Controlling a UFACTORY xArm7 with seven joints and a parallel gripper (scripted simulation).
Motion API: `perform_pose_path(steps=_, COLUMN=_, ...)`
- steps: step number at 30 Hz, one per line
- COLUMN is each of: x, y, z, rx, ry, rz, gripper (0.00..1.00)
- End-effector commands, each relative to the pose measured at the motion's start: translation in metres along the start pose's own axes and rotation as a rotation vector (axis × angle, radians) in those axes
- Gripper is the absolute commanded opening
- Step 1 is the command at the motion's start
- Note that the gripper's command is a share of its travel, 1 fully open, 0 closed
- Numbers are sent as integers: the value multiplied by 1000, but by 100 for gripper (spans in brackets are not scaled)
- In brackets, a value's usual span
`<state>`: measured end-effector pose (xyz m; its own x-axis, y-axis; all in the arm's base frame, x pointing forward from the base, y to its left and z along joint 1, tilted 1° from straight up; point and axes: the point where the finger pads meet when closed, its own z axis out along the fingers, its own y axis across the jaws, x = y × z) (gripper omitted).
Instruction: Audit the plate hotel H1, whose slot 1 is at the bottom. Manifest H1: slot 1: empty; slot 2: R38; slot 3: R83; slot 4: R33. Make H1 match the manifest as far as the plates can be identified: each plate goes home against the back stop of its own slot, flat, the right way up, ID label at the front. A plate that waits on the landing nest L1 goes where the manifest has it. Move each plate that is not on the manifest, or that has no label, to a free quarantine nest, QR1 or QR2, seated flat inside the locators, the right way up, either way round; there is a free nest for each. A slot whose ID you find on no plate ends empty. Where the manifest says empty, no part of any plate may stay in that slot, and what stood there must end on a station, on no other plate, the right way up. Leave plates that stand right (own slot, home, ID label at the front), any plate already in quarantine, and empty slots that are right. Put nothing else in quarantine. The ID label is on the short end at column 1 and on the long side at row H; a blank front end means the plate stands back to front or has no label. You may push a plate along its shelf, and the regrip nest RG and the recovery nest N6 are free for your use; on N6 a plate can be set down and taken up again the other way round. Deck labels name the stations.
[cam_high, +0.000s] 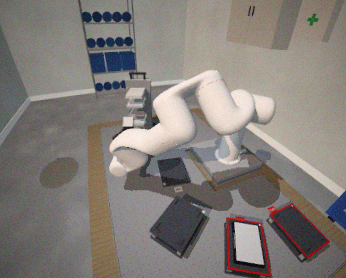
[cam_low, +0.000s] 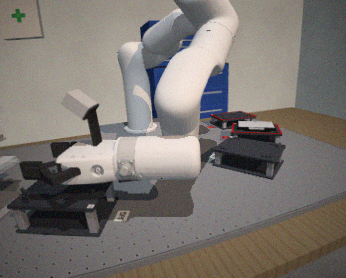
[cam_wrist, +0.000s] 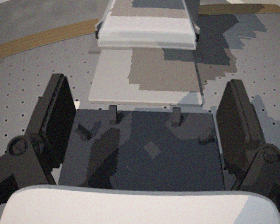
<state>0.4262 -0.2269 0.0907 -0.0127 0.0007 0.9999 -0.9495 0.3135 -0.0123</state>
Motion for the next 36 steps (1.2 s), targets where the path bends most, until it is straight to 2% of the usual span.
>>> perform_pose_path(steps=1, x=1, y=-1, z=0, rx=-1, ry=-1, rz=5, gripper=100)
perform_pose_path(steps=17, x=1, y=-1, z=0, rx=-1, ry=-1, rz=5, gripper=100)
perform_pose_path(steps=36, x=1, y=-1, z=28, rx=-1, ry=-1, rz=5, gripper=100)
